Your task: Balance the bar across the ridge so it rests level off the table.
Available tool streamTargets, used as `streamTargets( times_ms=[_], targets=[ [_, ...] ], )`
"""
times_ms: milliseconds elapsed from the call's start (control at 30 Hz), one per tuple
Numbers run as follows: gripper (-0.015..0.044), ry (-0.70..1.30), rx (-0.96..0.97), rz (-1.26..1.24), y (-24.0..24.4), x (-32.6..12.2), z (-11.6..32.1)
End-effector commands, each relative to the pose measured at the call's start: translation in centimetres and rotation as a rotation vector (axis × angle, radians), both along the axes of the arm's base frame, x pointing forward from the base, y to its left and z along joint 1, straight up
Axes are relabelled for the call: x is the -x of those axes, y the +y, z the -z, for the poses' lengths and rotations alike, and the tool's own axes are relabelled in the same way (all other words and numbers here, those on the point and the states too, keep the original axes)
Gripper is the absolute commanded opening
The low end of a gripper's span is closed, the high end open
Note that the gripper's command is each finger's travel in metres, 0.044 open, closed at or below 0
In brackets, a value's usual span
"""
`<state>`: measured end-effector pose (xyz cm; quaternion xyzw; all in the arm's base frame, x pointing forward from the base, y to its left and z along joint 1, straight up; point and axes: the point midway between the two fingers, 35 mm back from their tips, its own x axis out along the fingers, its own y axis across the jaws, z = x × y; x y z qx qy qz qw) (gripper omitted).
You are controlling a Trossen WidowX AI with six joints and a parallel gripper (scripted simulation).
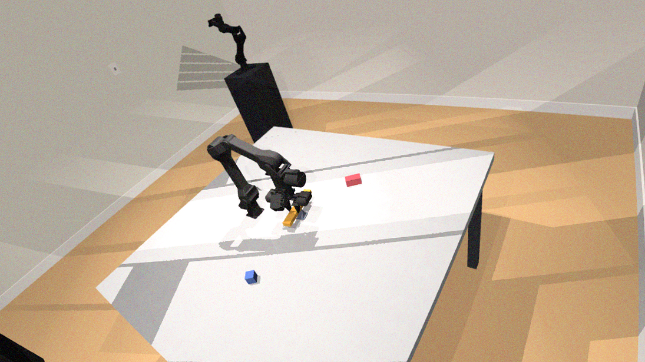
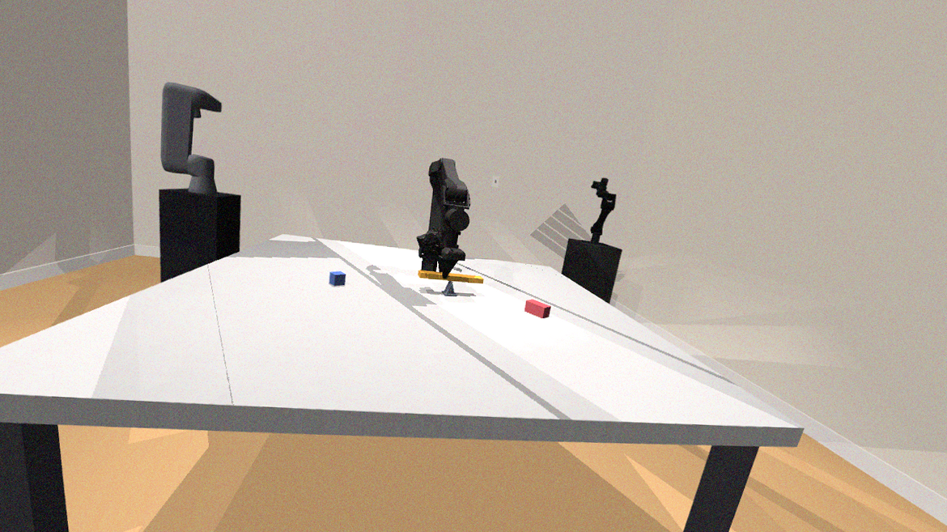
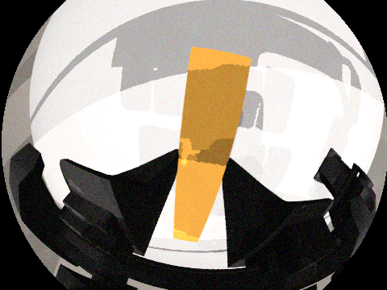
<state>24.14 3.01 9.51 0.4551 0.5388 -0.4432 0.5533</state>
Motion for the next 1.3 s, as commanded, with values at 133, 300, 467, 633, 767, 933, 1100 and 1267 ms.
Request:
streamTargets(
  times_ms=[133, 300, 467, 633, 767, 933, 1100, 1267],
  targets=[
    [0.0000, 0.000, -0.004, 0.005, 0.06, -0.02, 0.09],
    [0.0000, 0.000, -0.004, 0.005, 0.06, -0.02, 0.13],
    [0.0000, 0.000, -0.004, 0.005, 0.06, -0.02, 0.18],
    [0.0000, 0.000, -0.004, 0.005, 0.06, -0.02, 0.21],
    [0.0000, 0.000, -0.004, 0.005, 0.07, -0.02, 0.25],
    [0.0000, 0.000, -0.004, 0.005, 0.07, -0.02, 0.29],
    [0.0000, 0.000, -0.004, 0.005, 0.07, -0.02, 0.33],
    [0.0000, 0.000, -0.004, 0.005, 0.07, 0.00, 0.38]
  ],
)
